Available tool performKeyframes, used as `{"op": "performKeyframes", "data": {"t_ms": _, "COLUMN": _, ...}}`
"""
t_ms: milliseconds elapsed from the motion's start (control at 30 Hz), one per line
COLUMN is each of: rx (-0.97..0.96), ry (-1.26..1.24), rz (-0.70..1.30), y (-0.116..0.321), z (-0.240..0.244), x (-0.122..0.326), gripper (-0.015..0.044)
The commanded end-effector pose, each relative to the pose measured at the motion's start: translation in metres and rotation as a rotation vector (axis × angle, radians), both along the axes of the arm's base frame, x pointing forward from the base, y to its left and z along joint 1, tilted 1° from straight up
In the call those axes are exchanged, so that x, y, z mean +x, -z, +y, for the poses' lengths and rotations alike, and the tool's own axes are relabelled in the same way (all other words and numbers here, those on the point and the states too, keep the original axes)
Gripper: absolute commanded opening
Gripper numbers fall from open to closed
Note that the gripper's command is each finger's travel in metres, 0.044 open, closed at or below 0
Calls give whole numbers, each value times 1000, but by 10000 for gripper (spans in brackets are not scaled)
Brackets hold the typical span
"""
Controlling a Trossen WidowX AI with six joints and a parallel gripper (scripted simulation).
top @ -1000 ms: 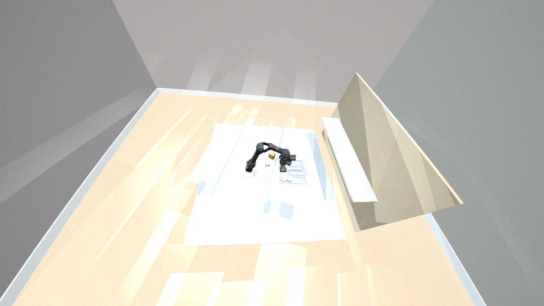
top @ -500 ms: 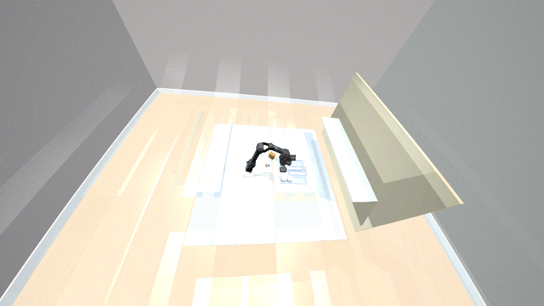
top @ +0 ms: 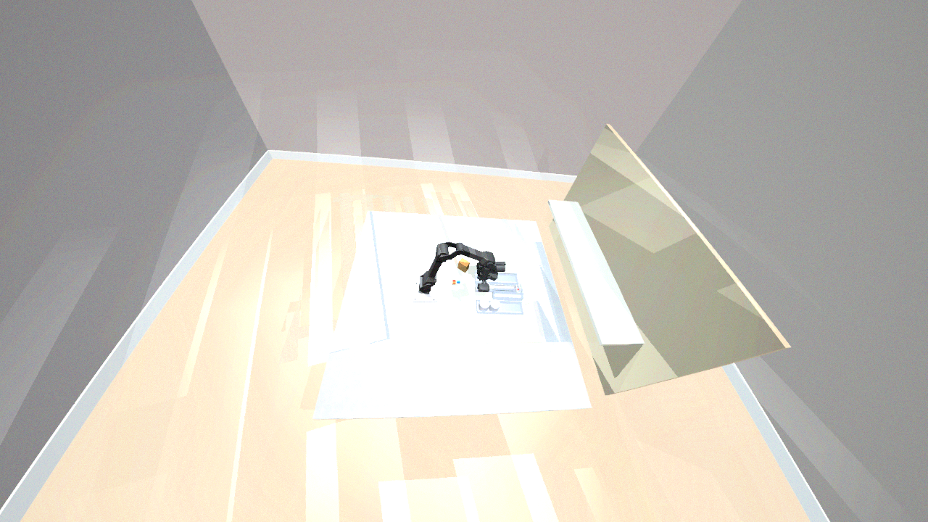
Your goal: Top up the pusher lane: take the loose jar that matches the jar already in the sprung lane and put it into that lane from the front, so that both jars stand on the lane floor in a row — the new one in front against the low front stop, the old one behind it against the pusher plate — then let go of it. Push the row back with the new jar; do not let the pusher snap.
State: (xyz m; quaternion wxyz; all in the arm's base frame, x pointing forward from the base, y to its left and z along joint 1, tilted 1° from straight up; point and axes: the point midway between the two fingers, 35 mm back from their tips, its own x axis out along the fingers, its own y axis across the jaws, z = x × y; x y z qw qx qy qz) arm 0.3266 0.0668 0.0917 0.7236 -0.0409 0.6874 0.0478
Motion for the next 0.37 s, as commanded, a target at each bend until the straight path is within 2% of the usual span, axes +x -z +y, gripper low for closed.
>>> {"op": "performKeyframes", "data": {"t_ms": 0, "rx": -2, "ry": 1, "rz": 1, "y": -2, "z": -1, "x": -7, "gripper": 271}}
{"op": "performKeyframes", "data": {"t_ms": 333, "rx": -2, "ry": 1, "rz": 4, "y": -1, "z": -5, "x": -41, "gripper": 271}}
